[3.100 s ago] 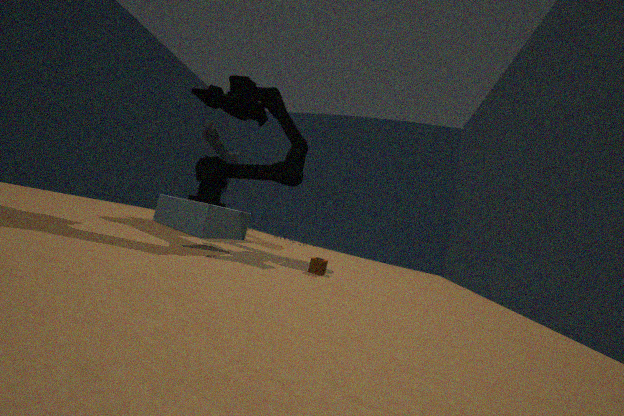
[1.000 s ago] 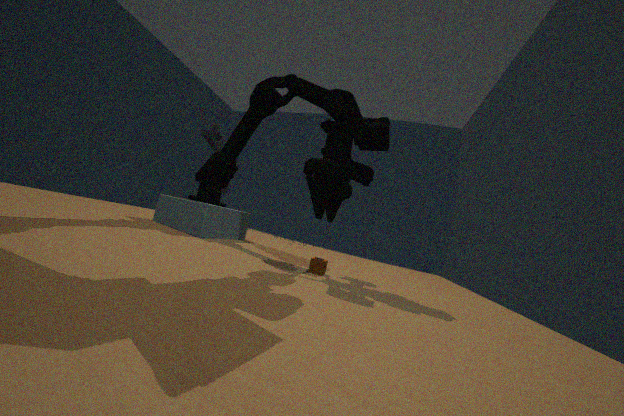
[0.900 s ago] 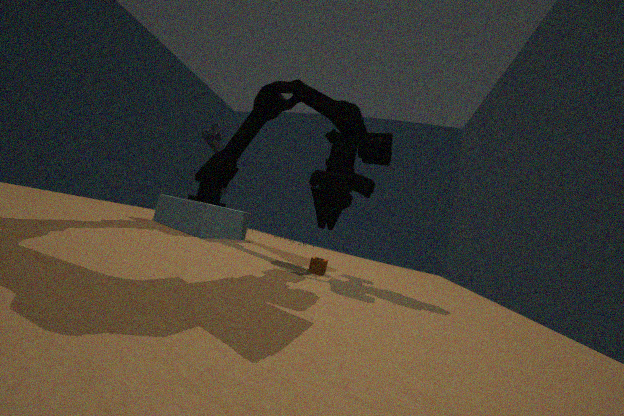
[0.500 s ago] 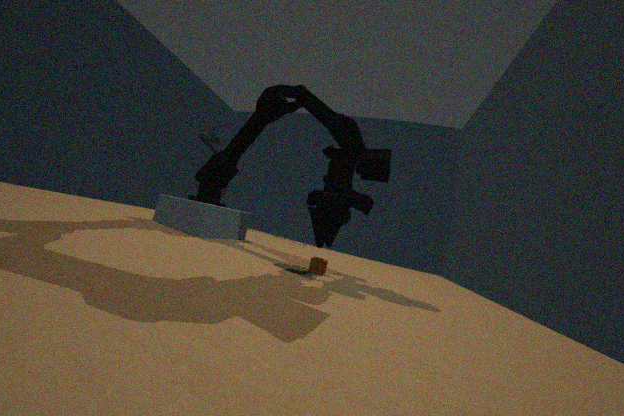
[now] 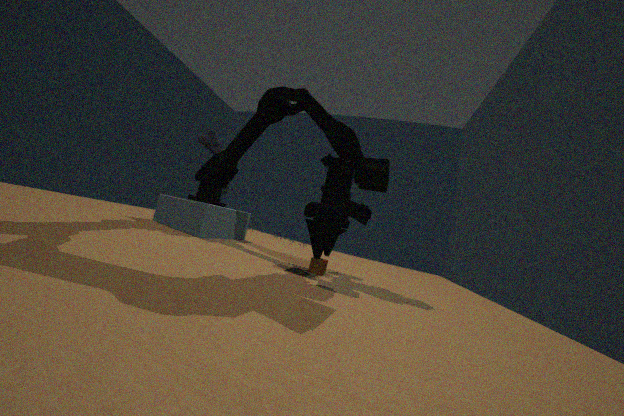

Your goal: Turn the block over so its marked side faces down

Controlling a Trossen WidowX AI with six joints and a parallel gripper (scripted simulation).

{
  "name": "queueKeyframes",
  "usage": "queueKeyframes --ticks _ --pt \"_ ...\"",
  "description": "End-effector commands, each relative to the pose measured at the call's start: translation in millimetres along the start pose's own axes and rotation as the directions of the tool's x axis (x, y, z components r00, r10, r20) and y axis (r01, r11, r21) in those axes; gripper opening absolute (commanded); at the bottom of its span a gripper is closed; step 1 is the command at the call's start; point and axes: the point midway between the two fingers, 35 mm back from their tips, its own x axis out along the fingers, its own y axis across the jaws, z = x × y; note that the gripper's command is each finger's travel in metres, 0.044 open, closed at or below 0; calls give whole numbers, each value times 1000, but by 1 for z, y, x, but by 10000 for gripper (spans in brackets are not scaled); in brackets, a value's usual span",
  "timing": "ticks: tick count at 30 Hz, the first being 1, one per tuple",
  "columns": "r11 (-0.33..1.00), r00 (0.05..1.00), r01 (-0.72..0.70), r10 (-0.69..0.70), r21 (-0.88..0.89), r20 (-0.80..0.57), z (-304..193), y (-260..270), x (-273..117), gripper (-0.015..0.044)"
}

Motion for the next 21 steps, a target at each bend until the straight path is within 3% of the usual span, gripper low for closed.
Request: queueKeyframes --ticks 1,10,21 --pt "1000 1000 2 -2 2 -10 -2 0 10 440" --pt "1000 1000 2 -2 2 -10 -3 0 22 440" --pt "1000 1000 2 -2 2 -10 -3 0 22 151"
